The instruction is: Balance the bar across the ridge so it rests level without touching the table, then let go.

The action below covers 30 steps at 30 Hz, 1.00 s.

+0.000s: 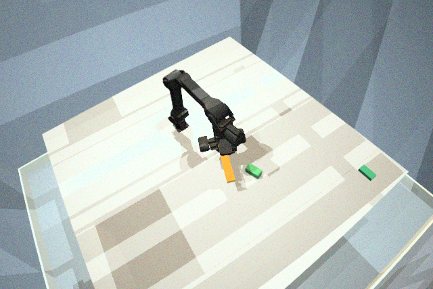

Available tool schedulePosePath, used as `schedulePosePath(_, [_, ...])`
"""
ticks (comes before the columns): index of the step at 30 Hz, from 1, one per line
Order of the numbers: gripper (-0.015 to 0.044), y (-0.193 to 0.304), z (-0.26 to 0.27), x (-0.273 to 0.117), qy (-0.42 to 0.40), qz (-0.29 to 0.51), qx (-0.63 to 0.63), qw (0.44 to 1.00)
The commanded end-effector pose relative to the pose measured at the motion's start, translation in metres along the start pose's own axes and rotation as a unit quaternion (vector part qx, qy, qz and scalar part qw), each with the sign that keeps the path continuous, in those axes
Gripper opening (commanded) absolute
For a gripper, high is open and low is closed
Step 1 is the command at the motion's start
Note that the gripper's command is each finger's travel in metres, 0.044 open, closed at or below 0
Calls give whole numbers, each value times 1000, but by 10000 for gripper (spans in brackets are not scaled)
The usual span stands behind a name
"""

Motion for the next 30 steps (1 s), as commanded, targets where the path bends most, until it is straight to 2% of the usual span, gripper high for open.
schedulePosePath(1, [0,12,10,-2,-1,-3,-7,1000])
schedulePosePath(30, [0,108,69,-2,-5,2,-79,997])
Point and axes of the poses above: the point midway between the two fingers, 35 mm back from their tips, its own x axis out along the fingers, its own z axis across the jaws, y = z × x, the point moved 1 cm from there along -x, back along the fingers, and after that the axes turned 2 degrees about x, right-handed, at the moved point
